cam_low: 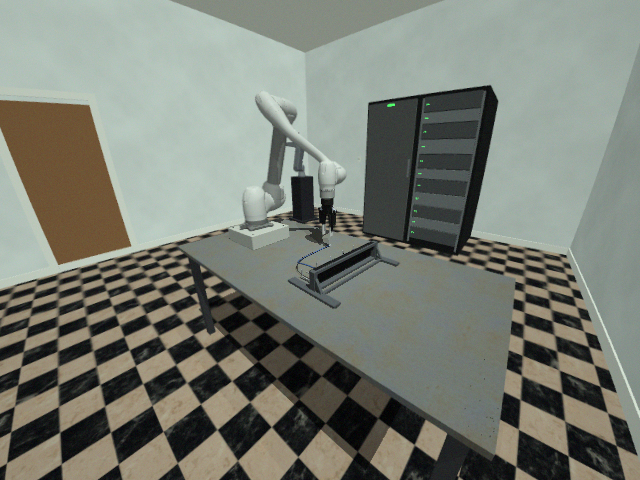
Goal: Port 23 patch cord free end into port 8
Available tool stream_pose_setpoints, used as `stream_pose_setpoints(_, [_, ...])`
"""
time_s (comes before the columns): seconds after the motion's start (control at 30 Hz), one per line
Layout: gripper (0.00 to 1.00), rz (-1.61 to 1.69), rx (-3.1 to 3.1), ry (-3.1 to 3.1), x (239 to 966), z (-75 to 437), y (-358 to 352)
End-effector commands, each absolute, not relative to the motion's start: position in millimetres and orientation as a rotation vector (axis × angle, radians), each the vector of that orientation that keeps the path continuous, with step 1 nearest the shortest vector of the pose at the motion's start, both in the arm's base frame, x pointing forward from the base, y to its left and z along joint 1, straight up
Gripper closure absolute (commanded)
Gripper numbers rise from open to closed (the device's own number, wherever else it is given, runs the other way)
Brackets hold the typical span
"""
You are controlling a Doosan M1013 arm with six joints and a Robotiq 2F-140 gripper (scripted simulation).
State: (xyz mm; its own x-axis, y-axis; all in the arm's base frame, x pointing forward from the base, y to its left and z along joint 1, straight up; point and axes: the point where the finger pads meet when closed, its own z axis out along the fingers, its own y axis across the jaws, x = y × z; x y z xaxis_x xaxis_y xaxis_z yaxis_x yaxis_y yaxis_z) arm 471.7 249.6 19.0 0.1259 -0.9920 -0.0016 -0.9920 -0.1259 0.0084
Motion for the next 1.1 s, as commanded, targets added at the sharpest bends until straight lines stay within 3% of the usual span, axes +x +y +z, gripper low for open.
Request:
stream_pose_setpoints(0.0, [1.00,-0.011,2.353,-2.074,471.7,19.0,249.7])
stream_pose_setpoints(0.8, [1.00,-0.003,2.356,-2.068,472.1,18.9,248.1])
stream_pose_setpoints(1.07, [1.00,0.268,2.432,-1.876,490.3,19.6,197.8])
